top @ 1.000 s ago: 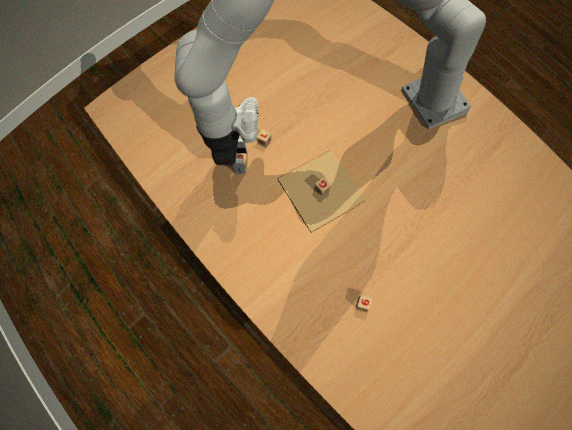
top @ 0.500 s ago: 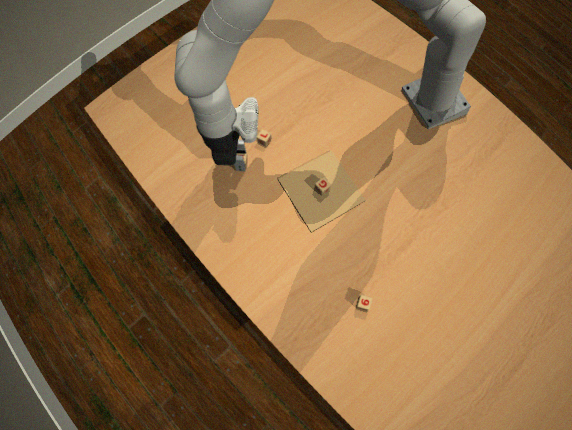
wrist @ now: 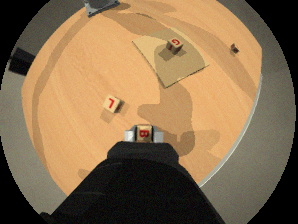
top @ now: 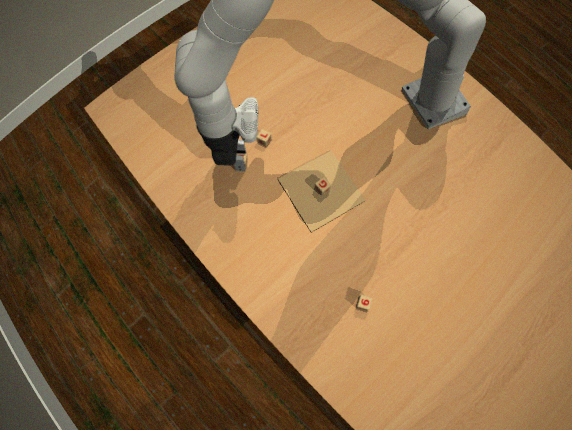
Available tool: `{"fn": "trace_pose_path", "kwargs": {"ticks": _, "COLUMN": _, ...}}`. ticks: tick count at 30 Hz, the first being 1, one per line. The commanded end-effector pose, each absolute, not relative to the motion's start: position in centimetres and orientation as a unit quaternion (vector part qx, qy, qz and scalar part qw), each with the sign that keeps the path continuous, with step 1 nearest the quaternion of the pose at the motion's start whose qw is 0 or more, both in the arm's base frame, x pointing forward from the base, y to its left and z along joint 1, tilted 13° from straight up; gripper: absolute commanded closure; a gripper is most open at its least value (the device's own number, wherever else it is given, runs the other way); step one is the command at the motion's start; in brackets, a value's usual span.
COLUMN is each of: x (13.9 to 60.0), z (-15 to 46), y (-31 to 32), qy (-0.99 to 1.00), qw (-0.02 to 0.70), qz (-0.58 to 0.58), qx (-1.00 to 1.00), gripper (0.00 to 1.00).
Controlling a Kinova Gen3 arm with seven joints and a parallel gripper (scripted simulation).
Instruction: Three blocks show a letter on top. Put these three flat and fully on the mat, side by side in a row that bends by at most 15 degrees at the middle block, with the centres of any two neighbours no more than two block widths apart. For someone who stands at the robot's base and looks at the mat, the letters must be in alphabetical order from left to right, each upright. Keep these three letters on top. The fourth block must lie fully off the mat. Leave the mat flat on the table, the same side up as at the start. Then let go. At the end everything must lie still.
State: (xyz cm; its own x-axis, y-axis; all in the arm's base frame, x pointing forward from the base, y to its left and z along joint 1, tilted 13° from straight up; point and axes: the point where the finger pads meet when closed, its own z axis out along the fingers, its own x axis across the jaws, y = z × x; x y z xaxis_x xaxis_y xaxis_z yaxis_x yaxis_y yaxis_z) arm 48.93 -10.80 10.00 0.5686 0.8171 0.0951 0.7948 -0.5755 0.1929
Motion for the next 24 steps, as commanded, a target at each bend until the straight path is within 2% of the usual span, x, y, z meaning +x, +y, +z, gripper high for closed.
{"fn": "trace_pose_path", "kwargs": {"ticks": 1, "x": 49.0, "z": 10.1, "y": -10.8, "qy": 0.456, "qw": 0.065, "qz": 0.088, "qx": 0.883, "gripper": 0.51}}
{"fn": "trace_pose_path", "kwargs": {"ticks": 14, "x": 48.9, "z": 10.4, "y": -10.8, "qy": 0.456, "qw": 0.065, "qz": 0.088, "qx": 0.883, "gripper": 0.51}}
{"fn": "trace_pose_path", "kwargs": {"ticks": 24, "x": 48.0, "z": 14.8, "y": -10.6, "qy": 0.456, "qw": 0.065, "qz": 0.088, "qx": 0.883, "gripper": 0.51}}
